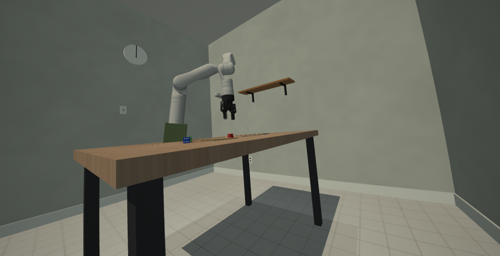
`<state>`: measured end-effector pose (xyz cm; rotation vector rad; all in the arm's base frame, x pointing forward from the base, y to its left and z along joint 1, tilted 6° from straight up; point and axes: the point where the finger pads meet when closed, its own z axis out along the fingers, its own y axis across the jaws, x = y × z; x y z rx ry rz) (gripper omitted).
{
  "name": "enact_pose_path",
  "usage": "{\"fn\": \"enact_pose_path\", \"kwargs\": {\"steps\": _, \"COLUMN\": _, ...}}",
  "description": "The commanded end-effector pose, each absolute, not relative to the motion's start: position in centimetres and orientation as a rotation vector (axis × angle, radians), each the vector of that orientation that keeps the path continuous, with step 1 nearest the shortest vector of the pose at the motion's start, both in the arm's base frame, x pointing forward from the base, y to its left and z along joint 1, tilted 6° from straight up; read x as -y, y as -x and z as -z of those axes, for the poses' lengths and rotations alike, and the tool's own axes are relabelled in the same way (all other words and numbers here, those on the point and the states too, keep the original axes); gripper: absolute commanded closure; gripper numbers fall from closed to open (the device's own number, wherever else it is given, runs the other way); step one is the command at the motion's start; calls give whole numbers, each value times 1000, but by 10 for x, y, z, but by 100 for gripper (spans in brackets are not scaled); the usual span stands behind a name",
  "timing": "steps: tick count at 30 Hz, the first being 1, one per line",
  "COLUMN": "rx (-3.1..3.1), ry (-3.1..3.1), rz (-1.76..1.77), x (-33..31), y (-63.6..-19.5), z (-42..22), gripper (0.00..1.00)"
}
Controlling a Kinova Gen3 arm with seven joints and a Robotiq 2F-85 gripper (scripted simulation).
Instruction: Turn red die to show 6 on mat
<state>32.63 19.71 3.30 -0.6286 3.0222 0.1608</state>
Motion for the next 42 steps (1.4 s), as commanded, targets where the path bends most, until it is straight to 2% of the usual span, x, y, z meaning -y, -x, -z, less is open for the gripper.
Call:
{"fn": "enact_pose_path", "kwargs": {"steps": 1, "rx": -3051, "ry": 528, "rz": -147, "x": -195, "y": -326, "z": -28, "gripper": 0}}
{"fn": "enact_pose_path", "kwargs": {"steps": 14, "rx": -3098, "ry": 165, "rz": -154, "x": -195, "y": -328, "z": -21, "gripper": 0}}
{"fn": "enact_pose_path", "kwargs": {"steps": 27, "rx": -3102, "ry": 93, "rz": -156, "x": -195, "y": -328, "z": -20, "gripper": 0}}
{"fn": "enact_pose_path", "kwargs": {"steps": 28, "rx": -3102, "ry": 93, "rz": -156, "x": -195, "y": -328, "z": -20, "gripper": 59}}
{"fn": "enact_pose_path", "kwargs": {"steps": 42, "rx": -3102, "ry": 93, "rz": -156, "x": -195, "y": -328, "z": -20, "gripper": 59}}
